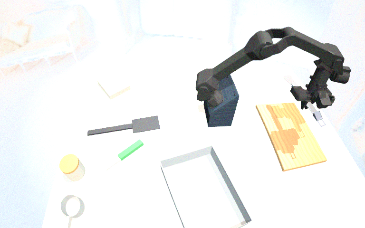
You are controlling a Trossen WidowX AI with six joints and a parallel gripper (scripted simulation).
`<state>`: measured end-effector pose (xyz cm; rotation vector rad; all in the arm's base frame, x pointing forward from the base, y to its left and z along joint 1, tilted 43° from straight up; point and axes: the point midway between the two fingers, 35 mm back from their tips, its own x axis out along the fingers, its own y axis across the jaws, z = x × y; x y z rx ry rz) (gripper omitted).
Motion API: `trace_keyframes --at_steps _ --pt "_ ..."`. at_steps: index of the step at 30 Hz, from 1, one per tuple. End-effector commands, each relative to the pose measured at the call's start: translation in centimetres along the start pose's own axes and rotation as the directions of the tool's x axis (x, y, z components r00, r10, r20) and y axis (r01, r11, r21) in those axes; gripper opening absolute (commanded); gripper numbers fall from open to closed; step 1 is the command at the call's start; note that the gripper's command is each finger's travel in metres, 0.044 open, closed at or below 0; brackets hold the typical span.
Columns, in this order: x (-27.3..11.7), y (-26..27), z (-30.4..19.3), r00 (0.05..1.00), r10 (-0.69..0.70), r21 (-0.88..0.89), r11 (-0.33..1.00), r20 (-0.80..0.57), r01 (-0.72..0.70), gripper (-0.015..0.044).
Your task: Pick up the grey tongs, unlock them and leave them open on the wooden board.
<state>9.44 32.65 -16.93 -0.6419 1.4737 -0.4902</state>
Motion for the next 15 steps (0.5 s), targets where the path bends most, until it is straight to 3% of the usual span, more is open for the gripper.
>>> trace_keyframes --at_steps 1,6,15 --pt "-0.4 0.2 -0.1 1.0 0.011 0.01 1.0 -0.002 -0.011 -0.015" --pt "-0.3 -0.1 -0.2 0.995 -0.023 0.017 1.0 0.102 0.021 -0.015" --pt "-1.3 -0.6 -0.7 0.873 -0.092 0.05 0.996 0.479 0.077 -0.015"
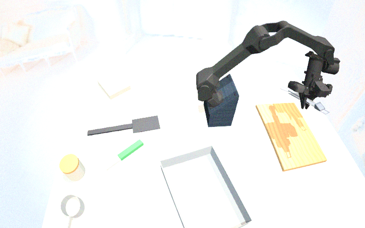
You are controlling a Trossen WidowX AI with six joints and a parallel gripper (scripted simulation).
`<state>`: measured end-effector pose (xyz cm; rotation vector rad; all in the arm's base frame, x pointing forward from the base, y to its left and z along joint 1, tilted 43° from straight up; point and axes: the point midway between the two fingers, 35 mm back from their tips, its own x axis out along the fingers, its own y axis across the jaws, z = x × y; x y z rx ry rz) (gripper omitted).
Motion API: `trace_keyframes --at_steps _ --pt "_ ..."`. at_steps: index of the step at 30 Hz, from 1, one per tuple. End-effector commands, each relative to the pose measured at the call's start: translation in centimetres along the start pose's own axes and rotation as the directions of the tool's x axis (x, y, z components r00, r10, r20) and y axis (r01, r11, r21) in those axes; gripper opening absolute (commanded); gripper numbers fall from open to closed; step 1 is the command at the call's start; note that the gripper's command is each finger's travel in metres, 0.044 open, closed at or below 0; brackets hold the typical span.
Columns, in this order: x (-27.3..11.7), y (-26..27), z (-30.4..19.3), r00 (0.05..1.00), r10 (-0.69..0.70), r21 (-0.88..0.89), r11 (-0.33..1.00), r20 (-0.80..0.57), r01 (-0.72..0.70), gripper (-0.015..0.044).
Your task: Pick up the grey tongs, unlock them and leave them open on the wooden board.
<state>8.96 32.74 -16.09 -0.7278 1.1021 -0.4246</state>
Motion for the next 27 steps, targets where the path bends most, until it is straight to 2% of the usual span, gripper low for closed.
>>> trace_keyframes --at_steps 1,8,15,17,27 --pt "-0.9 -0.2 0.1 0.983 -0.013 0.011 1.0 0.183 0.012 -0.015" --pt "-3.1 -0.2 -0.1 0.875 0.001 0.02 1.0 0.485 -0.013 -0.015" --pt "-6.2 0.0 -0.8 0.681 0.06 -0.004 0.997 0.73 -0.083 -0.015" --pt "-6.6 0.1 -0.9 0.658 0.067 -0.009 0.996 0.75 -0.092 -0.015" --pt "-6.6 0.1 -0.9 0.658 0.067 -0.009 0.996 0.75 -0.092 -0.015"
